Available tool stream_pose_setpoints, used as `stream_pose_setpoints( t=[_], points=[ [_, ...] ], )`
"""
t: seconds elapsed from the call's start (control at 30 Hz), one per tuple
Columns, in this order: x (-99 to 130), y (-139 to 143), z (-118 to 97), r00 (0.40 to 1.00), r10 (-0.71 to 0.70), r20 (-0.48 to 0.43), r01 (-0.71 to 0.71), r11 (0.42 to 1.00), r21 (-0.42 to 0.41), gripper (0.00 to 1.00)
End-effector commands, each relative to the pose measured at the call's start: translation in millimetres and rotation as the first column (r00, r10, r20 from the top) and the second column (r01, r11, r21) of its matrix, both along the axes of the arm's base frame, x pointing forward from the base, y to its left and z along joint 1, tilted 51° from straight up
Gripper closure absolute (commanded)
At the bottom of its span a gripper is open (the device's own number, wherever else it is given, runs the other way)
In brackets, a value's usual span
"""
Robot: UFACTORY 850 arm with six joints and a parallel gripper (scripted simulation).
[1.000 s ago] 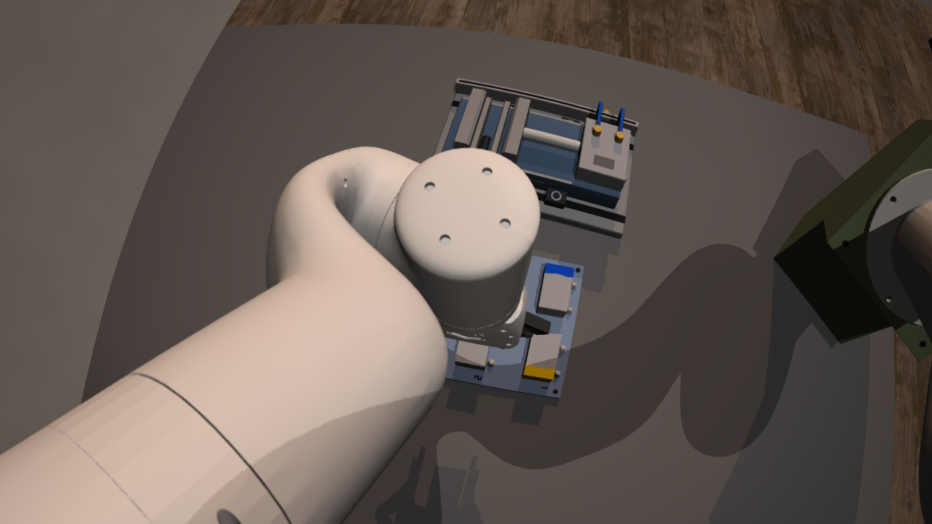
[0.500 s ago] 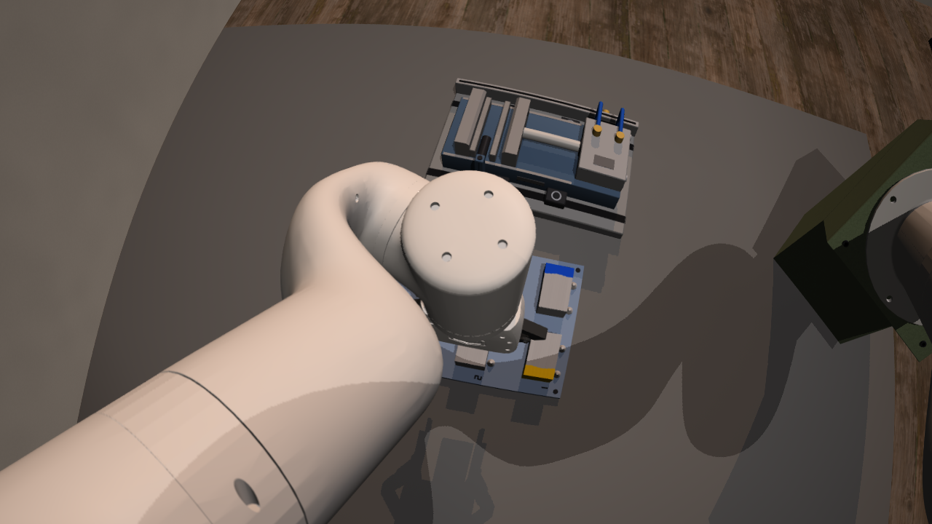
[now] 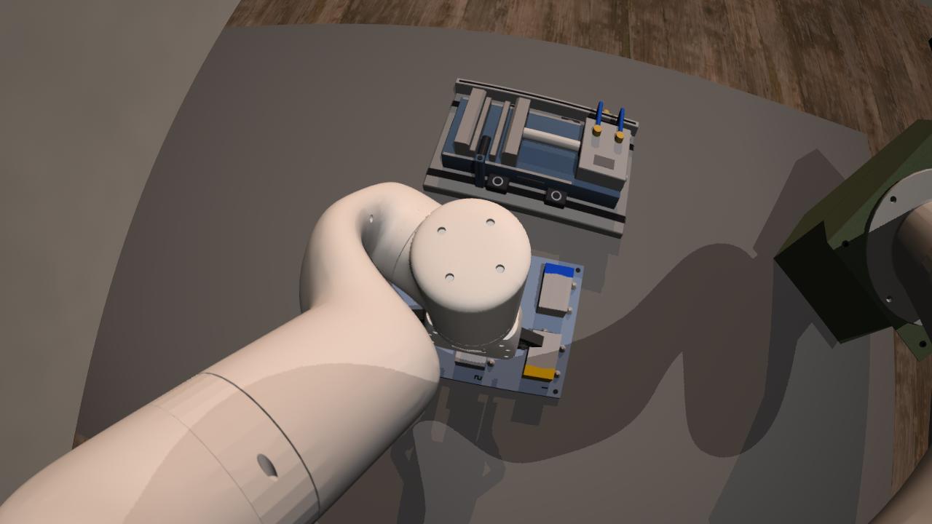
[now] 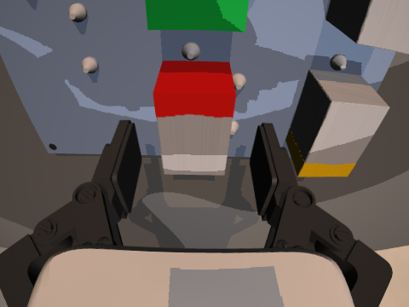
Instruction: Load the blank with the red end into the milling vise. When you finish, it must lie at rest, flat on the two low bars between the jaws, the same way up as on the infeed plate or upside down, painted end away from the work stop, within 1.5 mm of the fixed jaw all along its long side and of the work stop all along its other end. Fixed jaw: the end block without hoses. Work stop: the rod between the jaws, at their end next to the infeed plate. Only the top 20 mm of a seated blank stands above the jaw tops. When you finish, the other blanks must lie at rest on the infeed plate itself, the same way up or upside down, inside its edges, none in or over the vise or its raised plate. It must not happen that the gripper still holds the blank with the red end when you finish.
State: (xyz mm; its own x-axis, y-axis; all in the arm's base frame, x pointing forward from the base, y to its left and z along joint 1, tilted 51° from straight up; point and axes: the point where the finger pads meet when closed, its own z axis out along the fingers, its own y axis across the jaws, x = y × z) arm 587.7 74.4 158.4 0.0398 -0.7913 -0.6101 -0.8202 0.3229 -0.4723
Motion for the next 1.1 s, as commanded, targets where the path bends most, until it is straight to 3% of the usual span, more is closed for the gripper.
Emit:
stream_pose_setpoints(
  t=[0.0, 1.07],
  points=[
    [2.2, 0.5, -0.5, 1.000, -0.001, 0.002, 0.001, 1.000, 0.000, 0.27],
    [2.2, 0.5, -0.5, 1.000, -0.001, 0.002, 0.001, 1.000, 0.000, 0.27]
  ],
)
